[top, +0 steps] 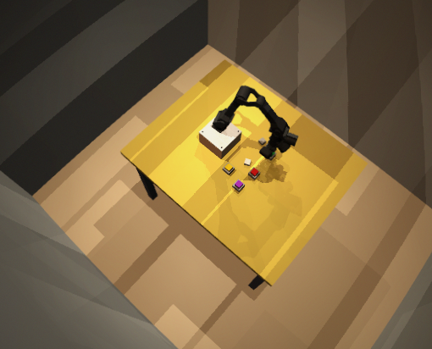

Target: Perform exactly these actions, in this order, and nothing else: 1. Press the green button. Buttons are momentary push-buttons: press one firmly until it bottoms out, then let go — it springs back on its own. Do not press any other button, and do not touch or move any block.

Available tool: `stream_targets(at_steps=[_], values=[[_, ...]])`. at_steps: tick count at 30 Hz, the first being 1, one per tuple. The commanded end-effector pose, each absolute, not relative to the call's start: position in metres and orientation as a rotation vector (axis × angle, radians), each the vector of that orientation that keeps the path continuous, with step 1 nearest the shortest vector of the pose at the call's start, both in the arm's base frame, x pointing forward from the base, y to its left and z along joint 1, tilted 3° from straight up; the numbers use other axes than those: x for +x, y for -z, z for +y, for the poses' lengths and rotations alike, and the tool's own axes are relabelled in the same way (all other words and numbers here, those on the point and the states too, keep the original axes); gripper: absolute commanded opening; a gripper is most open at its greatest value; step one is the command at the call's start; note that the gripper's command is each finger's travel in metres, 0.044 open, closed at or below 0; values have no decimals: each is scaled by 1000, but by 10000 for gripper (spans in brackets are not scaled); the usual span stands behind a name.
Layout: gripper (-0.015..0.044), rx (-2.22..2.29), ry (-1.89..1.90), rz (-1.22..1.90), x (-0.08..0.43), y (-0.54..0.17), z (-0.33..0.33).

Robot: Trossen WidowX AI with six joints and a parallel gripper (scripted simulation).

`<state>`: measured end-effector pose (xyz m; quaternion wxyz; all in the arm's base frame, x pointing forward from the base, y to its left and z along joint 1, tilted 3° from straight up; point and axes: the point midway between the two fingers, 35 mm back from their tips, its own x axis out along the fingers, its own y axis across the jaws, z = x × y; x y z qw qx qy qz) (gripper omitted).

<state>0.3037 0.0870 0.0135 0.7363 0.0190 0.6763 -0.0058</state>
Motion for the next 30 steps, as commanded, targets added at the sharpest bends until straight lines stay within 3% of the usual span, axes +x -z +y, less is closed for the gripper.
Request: stream_targets(at_steps=[1, 30], values=[[20, 49, 17, 1488, 304, -7, 87], [20, 49, 17, 1489, 305, 17, 88]])
